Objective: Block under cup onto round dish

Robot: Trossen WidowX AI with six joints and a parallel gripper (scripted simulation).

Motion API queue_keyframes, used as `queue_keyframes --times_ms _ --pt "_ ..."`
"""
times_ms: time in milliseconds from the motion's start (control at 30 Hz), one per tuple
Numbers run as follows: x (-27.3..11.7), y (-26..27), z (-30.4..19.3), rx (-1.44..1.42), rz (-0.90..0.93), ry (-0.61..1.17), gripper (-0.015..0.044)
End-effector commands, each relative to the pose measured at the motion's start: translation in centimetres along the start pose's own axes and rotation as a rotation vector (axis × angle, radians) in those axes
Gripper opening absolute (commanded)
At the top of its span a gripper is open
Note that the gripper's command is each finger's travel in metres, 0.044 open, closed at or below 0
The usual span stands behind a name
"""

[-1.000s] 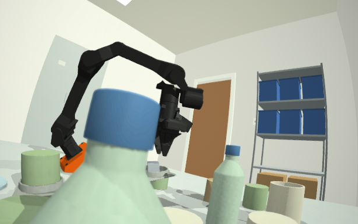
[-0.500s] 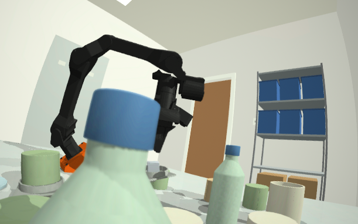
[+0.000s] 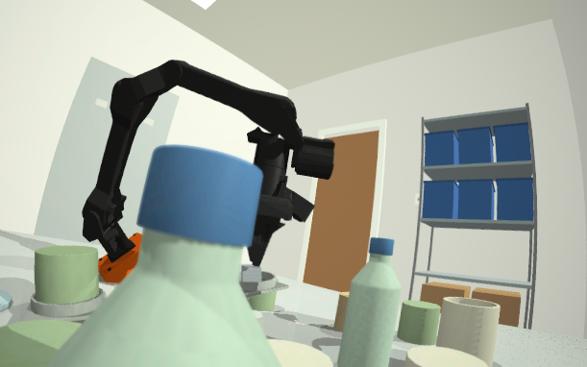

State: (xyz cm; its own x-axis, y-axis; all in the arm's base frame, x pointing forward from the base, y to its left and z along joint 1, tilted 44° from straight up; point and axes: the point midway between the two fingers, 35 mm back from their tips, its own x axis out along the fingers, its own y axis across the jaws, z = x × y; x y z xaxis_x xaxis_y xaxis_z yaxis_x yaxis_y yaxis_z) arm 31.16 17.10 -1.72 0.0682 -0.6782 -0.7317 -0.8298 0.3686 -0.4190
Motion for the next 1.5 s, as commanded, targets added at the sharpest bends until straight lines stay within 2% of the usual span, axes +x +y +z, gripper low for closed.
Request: queue_keyframes --times_ms 0,400,533,767,900,1467 --pt "0.8 0.0 -0.2 -0.005 -0.001 0.007 0.0260" --pt "2.5 0.0 -0.3 -0.005 -0.001 0.008 0.0260" --pt "2.5 0.0 -0.3 -0.005 -0.001 0.008 0.0155" --pt "2.5 0.0 -0.3 -0.005 -0.001 0.008 0.0108" --pt "1.8 -0.1 -0.2 -0.011 -0.003 0.005 0.0003" --pt "-6.7 0.1 -0.2 -0.080 -0.023 -0.027 0.0000"
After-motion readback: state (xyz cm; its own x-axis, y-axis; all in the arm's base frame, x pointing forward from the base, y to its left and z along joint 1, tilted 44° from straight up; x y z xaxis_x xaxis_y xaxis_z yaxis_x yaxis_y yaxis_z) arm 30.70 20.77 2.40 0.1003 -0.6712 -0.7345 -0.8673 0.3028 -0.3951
